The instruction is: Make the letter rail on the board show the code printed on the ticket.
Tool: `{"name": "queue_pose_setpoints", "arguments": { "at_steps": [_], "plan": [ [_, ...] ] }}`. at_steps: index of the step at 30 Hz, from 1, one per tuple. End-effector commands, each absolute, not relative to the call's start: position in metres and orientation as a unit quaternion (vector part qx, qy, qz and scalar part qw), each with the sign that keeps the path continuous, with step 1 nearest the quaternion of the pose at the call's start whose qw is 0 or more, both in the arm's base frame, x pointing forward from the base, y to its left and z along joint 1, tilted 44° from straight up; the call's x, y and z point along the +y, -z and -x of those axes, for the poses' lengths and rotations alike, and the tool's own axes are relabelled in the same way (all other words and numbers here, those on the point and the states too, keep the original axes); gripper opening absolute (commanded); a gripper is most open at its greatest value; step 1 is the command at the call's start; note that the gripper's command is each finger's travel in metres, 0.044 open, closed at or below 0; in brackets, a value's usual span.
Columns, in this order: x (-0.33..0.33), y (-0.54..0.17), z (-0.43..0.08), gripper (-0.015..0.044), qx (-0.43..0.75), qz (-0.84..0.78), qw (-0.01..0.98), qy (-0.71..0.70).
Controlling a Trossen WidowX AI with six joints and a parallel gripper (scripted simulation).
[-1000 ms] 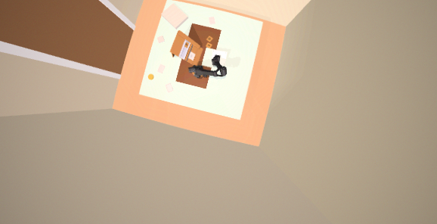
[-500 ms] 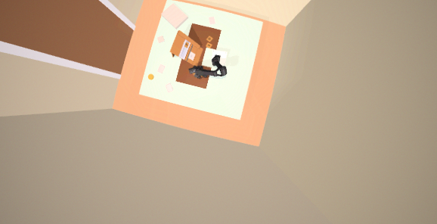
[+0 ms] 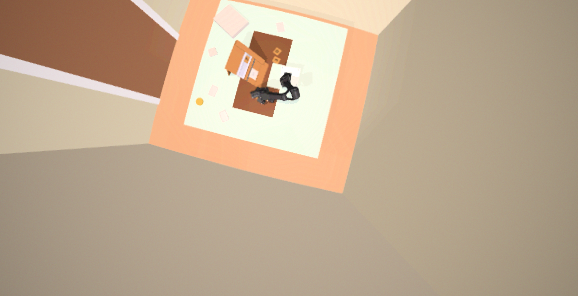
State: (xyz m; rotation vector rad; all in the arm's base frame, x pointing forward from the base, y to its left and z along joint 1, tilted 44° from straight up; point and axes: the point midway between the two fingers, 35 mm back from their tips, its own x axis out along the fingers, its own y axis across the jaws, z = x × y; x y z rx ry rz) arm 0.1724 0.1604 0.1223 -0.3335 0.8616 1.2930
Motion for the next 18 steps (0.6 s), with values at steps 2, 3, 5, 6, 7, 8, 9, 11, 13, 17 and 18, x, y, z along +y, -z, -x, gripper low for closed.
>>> {"name": "queue_pose_setpoints", "arguments": {
  "at_steps": [2, 3, 5, 6, 7, 8, 9, 11, 13, 17, 18],
  "plan": [
    [0.1602, -0.1216, -0.1730, 0.0320, 0.389, 0.150, 0.702, -0.578],
    [0.1602, -0.1216, -0.1730, 0.0313, 0.389, 0.150, 0.702, -0.578],
    [0.1602, -0.1216, -0.1730, 0.0300, 0.389, 0.150, 0.702, -0.578],
    [0.1602, -0.1216, -0.1730, 0.0293, 0.389, 0.150, 0.702, -0.578],
    [0.1602, -0.1216, -0.1730, 0.0287, 0.389, 0.150, 0.702, -0.578],
    [0.1602, -0.1216, -0.1730, 0.0280, 0.389, 0.150, 0.702, -0.578],
    [0.1602, -0.1216, -0.1730, 0.0273, 0.389, 0.150, 0.702, -0.578],
    [0.1602, -0.1216, -0.1728, 0.0260, 0.389, 0.150, 0.702, -0.578],
    [0.1604, -0.1218, -0.1721, 0.0247, 0.389, 0.150, 0.702, -0.578],
    [0.1586, -0.1241, -0.1721, 0.0161, 0.389, 0.150, 0.702, -0.578],
    [0.1581, -0.1246, -0.1719, 0.0135, 0.389, 0.150, 0.702, -0.578]
  ]
}}
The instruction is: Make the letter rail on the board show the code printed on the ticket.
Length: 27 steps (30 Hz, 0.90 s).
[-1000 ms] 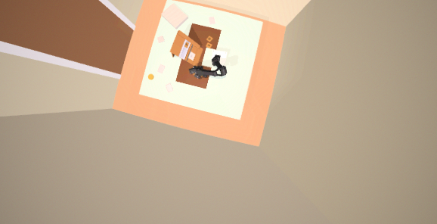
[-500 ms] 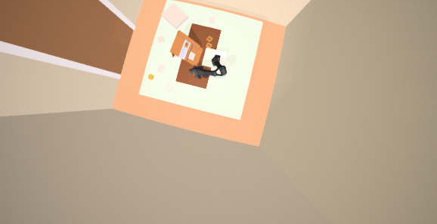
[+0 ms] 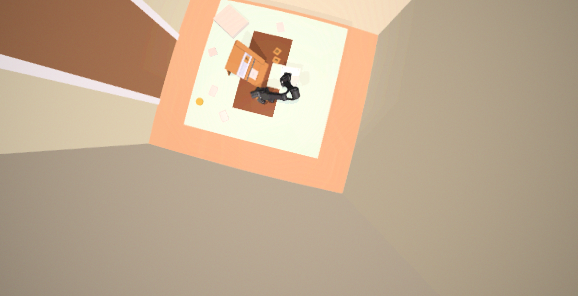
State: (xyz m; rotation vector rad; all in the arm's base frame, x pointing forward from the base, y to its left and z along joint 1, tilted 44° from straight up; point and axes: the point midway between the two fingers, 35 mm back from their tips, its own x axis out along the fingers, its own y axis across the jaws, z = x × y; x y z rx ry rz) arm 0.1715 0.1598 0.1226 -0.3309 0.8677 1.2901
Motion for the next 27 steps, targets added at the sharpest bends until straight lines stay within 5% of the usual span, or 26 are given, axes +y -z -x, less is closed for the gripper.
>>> {"name": "queue_pose_setpoints", "arguments": {
  "at_steps": [1, 5, 27],
  "plan": [
    [0.158, -0.125, -0.172, 0.0109, 0.389, 0.150, 0.702, -0.578],
    [0.156, -0.126, -0.171, 0.0004, 0.389, 0.150, 0.702, -0.578],
    [0.144, -0.133, -0.170, 0.0000, 0.389, 0.150, 0.701, -0.578]
  ]
}}
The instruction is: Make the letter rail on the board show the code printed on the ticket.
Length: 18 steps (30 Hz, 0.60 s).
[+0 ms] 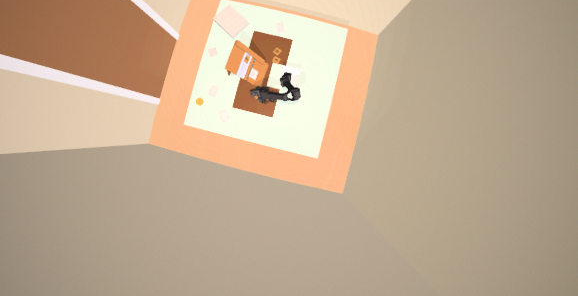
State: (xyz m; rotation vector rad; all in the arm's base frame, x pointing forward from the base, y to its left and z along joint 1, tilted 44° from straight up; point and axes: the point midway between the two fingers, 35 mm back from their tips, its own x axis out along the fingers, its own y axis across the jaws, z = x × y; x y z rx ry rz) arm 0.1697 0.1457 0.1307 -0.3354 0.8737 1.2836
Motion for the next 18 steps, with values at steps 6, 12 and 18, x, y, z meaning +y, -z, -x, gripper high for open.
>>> {"name": "queue_pose_setpoints", "arguments": {
  "at_steps": [6, 12, 18],
  "plan": [
    [0.1414, -0.1346, -0.1695, 0.0000, 0.389, 0.150, 0.701, -0.578],
    [0.1385, -0.1365, -0.1692, 0.0000, 0.390, 0.150, 0.701, -0.578],
    [0.1358, -0.1385, -0.1690, 0.0000, 0.390, 0.150, 0.701, -0.578]
  ]
}}
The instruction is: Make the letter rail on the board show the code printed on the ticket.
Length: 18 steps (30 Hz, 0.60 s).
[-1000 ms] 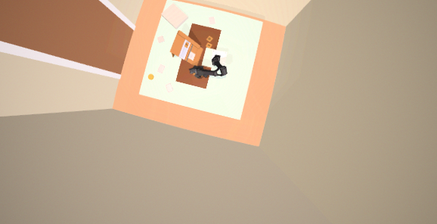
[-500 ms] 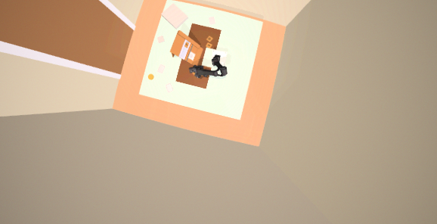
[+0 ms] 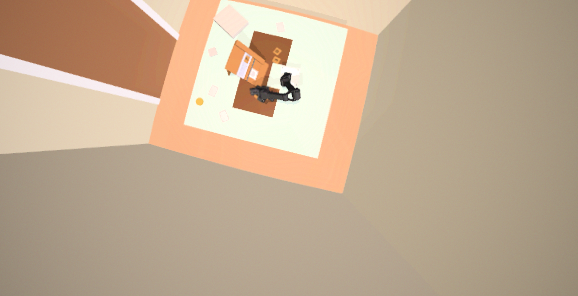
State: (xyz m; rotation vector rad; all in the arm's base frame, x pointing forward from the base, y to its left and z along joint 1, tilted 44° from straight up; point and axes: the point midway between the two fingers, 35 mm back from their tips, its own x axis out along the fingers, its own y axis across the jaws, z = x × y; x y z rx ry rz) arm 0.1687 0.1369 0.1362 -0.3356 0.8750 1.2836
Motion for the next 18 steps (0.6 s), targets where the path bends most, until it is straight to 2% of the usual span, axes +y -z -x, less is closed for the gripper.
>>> {"name": "queue_pose_setpoints", "arguments": {
  "at_steps": [1, 5, 18],
  "plan": [
    [0.135, -0.139, -0.169, 0.0000, 0.390, 0.150, 0.701, -0.578],
    [0.135, -0.138, -0.171, 0.0000, 0.397, 0.146, 0.705, -0.570],
    [0.121, -0.154, -0.228, 0.0000, 0.445, 0.045, 0.785, -0.428]
  ]
}}
